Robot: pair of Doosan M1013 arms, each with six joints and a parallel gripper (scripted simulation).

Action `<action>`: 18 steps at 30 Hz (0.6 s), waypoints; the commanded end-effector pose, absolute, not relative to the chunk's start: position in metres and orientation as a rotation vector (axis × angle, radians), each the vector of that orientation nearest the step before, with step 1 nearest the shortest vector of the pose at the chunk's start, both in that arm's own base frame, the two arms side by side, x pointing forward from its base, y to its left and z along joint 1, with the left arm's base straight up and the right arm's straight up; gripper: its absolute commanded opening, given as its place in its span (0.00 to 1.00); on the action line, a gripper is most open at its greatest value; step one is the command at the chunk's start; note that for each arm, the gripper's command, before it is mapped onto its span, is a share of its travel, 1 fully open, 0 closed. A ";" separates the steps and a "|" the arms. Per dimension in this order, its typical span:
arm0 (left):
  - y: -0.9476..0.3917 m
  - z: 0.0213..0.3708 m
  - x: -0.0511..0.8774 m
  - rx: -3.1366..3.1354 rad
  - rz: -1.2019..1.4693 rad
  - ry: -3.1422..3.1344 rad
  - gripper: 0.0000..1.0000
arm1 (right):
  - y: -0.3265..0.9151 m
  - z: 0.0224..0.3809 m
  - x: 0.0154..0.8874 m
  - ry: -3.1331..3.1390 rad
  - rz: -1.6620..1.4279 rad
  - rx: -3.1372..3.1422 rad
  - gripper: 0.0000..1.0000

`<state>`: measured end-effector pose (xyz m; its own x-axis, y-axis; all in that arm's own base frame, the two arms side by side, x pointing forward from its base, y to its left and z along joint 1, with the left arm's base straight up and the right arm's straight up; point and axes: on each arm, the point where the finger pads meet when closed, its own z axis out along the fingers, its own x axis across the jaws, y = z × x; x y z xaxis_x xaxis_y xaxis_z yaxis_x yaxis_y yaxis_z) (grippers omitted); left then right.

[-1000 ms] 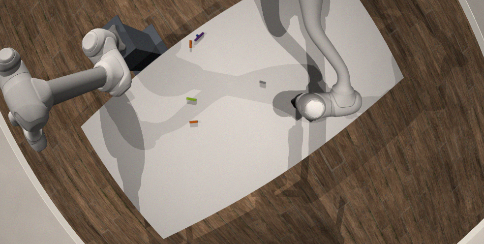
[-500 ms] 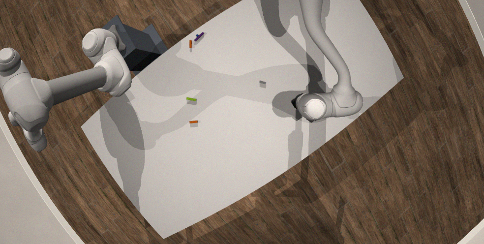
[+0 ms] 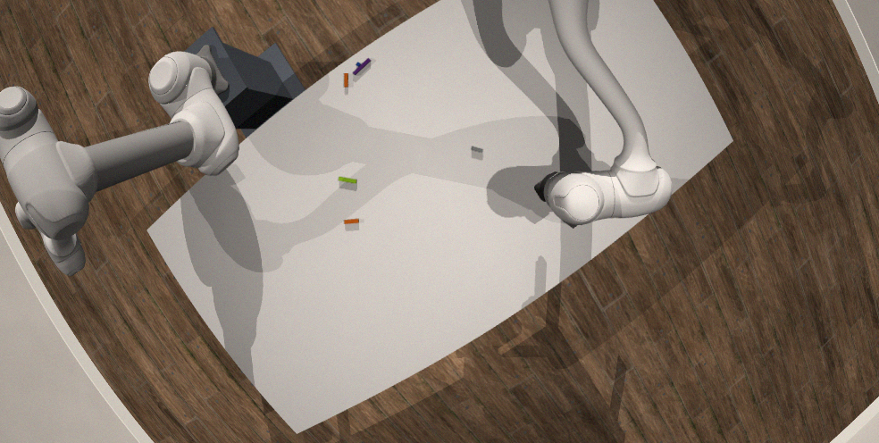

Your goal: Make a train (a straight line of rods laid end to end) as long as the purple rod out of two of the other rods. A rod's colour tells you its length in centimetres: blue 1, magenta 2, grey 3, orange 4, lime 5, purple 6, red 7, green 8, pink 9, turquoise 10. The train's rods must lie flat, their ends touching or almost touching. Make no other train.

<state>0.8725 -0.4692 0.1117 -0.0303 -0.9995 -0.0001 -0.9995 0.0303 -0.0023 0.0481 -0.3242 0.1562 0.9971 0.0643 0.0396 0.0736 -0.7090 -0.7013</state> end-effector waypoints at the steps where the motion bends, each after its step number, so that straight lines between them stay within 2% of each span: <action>1: -0.469 0.124 0.873 -2.186 -0.007 2.257 0.24 | -0.322 0.159 0.044 -0.103 -0.009 -2.354 1.00; 9: -0.469 0.122 0.871 -2.183 -0.005 2.260 0.24 | -0.322 0.159 0.044 -0.103 -0.009 -2.354 1.00; 18: -0.528 0.121 0.836 -2.035 -0.003 2.395 0.24 | -0.322 0.159 0.044 -0.103 -0.009 -2.354 1.00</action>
<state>0.8465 -0.5129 0.1165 -0.1261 -0.9920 -0.0013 -0.9920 0.1261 0.0001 0.0481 -0.3242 0.1562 0.9971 0.0643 0.0396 0.0736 -0.7090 -0.7013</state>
